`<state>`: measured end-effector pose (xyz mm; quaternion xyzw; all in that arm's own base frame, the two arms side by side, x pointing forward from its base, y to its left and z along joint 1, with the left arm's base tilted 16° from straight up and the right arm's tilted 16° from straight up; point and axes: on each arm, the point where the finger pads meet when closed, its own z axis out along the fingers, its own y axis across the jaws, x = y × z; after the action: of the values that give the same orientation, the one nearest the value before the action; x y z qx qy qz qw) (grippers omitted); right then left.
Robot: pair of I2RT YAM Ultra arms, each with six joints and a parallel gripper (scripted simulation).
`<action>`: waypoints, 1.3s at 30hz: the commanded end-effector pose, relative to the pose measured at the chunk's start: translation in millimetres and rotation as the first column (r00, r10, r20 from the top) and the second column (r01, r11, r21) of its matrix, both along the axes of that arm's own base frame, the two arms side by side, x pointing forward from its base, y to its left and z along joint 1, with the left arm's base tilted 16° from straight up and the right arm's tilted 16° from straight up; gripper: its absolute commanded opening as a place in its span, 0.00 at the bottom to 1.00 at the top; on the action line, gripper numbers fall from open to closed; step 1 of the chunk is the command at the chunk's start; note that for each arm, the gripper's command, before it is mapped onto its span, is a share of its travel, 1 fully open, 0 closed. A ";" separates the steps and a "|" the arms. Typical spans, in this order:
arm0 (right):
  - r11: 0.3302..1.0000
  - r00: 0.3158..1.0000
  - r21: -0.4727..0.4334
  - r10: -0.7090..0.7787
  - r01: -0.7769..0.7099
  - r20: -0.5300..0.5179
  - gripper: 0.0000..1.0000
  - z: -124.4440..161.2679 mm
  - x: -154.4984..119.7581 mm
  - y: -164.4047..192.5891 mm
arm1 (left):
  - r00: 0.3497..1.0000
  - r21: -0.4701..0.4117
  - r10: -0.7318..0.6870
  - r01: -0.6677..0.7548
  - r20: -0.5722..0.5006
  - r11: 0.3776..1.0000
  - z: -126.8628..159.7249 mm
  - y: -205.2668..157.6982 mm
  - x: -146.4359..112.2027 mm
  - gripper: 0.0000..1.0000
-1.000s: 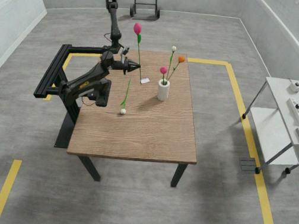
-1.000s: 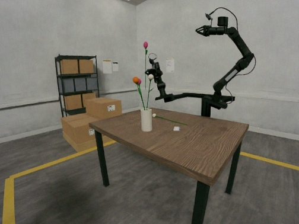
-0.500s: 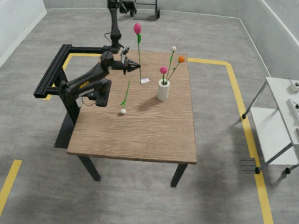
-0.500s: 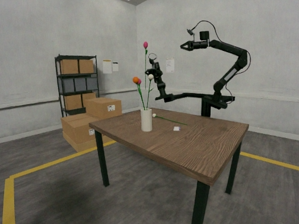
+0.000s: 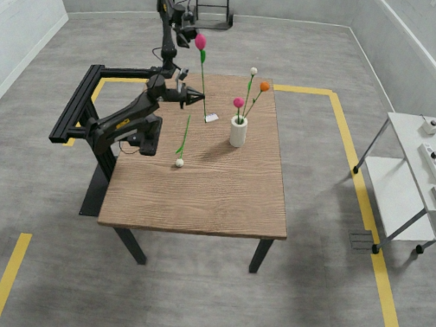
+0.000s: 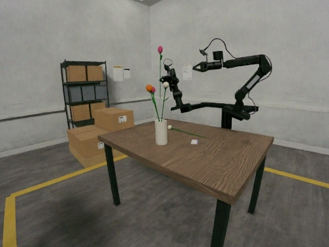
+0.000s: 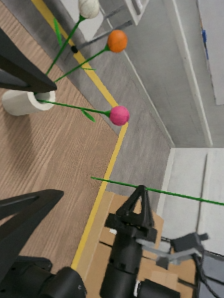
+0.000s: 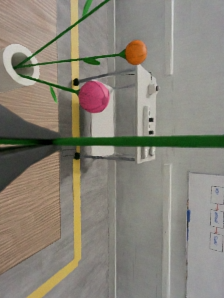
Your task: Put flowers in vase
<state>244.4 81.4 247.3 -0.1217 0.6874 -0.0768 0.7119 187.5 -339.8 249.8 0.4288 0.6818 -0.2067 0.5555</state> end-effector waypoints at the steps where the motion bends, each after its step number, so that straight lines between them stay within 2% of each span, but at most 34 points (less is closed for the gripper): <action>1: 1.000 1.000 -0.005 0.015 -0.015 0.000 0.00 -0.4 0.1 5.5 | 0.997 -0.092 0.012 -0.005 0.071 0.996 9.4 -5.5 1.0 0.70; 4: 1.000 1.000 -0.005 0.015 -0.015 0.000 0.00 -0.4 0.1 5.5 | 0.997 -0.081 0.019 -0.013 0.074 0.997 -6.1 -2.3 1.6 0.70; 7: 1.000 1.000 -0.005 0.015 -0.015 0.000 0.00 -0.4 0.1 5.5 | 0.996 -0.093 0.023 -0.015 0.081 0.996 -3.5 -0.9 1.5 0.70; 11: 1.000 1.000 -0.005 0.015 -0.015 0.000 0.00 -0.4 0.1 5.5 | 0.997 -0.063 0.027 -0.022 0.075 0.998 -24.6 1.5 2.0 0.70; 39: 1.000 1.000 -0.005 0.014 -0.015 -0.003 0.00 -2.7 0.9 8.9 | 0.996 -0.085 0.028 -0.021 0.082 0.996 -20.3 2.8 1.2 0.70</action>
<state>245.0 84.6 244.6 -0.1238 0.6887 -0.0775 0.7102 193.6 -332.3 225.0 0.4039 0.6622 -0.2024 0.5978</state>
